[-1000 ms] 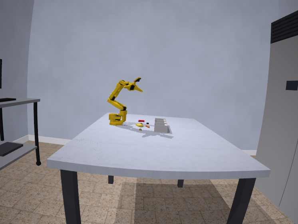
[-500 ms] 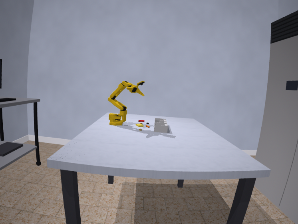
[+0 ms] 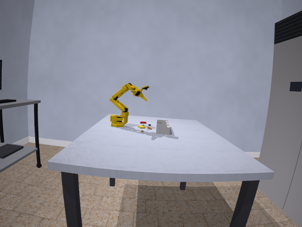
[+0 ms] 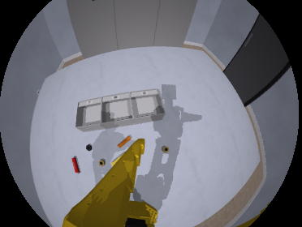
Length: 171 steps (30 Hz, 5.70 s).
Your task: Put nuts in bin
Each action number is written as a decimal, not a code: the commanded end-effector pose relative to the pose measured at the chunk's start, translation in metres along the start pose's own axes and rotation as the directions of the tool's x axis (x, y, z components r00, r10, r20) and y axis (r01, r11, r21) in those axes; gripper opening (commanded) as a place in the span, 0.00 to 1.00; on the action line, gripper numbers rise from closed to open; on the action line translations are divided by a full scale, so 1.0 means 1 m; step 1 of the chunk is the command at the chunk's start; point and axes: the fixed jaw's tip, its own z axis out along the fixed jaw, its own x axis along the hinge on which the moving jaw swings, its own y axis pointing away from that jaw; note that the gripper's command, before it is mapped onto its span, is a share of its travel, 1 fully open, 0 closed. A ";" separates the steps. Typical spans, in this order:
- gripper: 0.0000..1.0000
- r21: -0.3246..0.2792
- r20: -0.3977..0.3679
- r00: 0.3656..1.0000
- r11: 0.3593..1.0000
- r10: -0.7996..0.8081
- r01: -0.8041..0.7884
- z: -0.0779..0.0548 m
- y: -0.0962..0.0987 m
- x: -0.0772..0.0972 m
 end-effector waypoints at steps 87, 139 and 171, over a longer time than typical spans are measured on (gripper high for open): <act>1.00 -0.308 -0.310 0.729 0.790 -0.610 0.530 0.052 0.008 0.074; 1.00 -0.517 -0.277 0.499 0.565 -0.821 0.643 0.045 0.008 0.087; 1.00 -0.499 -0.418 0.627 0.742 -0.658 0.447 0.035 0.033 0.085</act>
